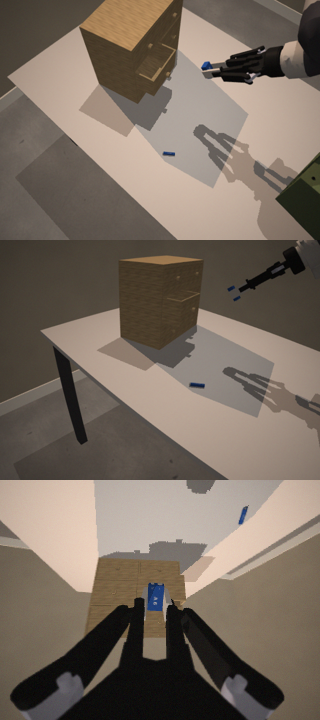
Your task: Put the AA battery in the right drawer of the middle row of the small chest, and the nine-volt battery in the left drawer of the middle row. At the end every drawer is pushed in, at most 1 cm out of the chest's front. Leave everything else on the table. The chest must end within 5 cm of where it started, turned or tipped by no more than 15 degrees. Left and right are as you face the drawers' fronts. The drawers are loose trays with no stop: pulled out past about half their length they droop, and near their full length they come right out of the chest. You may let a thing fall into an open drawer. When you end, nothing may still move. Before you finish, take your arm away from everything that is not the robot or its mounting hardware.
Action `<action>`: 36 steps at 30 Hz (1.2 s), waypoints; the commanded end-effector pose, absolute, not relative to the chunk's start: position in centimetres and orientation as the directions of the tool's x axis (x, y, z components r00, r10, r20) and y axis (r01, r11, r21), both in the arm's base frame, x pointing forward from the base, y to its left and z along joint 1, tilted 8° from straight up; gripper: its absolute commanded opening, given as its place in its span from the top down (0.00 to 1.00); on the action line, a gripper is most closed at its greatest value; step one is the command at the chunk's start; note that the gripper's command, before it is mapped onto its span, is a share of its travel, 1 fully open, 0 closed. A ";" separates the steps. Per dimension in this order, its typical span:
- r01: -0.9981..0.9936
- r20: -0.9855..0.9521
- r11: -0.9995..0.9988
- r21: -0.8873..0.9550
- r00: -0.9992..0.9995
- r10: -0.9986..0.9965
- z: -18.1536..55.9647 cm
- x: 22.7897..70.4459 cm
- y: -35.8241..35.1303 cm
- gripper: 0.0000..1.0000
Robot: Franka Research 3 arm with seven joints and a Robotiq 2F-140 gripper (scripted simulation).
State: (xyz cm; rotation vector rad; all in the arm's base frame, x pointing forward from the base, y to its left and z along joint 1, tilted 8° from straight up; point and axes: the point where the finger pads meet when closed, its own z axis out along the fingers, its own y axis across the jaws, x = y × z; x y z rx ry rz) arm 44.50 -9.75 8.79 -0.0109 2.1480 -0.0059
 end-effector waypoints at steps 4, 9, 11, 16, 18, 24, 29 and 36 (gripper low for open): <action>-0.013 -0.841 1.000 -0.023 -0.541 -0.026 8.9 44.6 -9.8 0.86; -0.003 -0.841 0.999 -0.034 -0.540 -0.031 8.9 44.5 -10.0 0.86; -0.003 -0.841 0.999 -0.034 -0.540 -0.031 8.9 44.5 -10.0 0.86; -0.003 -0.841 0.999 -0.034 -0.540 -0.031 8.9 44.5 -10.0 0.86; -0.003 -0.841 0.999 -0.034 -0.540 -0.031 8.9 44.5 -10.0 0.86; 0.003 -0.841 0.999 -0.042 -0.539 -0.033 8.9 44.4 -10.2 0.86; 0.006 -0.842 0.999 -0.046 -0.539 -0.035 8.9 44.4 -10.3 0.86; 0.008 -0.842 0.999 -0.047 -0.539 -0.036 8.9 44.4 -10.3 0.86</action>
